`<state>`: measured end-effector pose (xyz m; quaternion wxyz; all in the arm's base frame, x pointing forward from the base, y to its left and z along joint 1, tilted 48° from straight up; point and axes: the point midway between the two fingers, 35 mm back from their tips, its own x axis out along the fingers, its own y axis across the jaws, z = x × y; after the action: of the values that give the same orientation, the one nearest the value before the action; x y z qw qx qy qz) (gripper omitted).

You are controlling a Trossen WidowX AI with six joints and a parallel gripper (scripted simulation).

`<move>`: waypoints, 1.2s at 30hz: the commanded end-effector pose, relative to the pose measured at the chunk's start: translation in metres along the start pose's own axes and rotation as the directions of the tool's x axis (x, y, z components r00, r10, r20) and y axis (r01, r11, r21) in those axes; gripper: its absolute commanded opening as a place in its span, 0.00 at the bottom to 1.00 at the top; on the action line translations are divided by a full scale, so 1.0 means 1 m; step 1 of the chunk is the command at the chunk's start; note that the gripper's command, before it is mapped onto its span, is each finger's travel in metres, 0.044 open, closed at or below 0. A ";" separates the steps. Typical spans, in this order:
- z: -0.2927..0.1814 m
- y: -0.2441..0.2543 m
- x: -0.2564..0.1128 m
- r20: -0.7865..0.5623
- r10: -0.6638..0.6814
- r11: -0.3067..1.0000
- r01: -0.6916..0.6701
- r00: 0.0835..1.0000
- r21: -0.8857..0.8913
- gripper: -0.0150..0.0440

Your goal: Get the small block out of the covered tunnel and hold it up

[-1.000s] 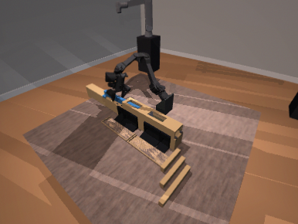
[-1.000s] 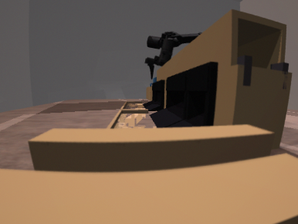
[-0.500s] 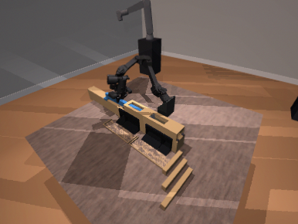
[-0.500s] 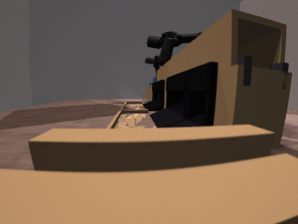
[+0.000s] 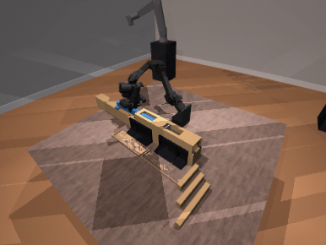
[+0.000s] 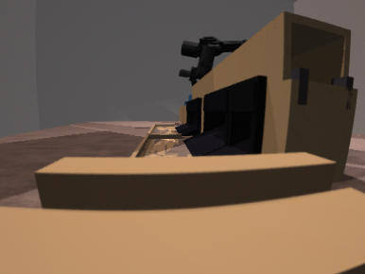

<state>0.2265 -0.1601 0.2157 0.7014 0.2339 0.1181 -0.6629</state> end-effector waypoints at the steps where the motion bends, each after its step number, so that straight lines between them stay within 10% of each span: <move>1: -0.026 0.002 0.000 -0.041 0.008 0.999 -0.009 0.999 -0.031 0.25; 29: -0.045 -0.001 -0.003 -0.037 0.011 0.999 -0.013 0.999 -0.031 0.25; 36: -0.033 0.001 -0.007 -0.005 0.023 1.000 -0.023 1.000 -0.010 0.57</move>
<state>0.2314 -0.1382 0.1905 0.7101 0.2324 0.1194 -0.6538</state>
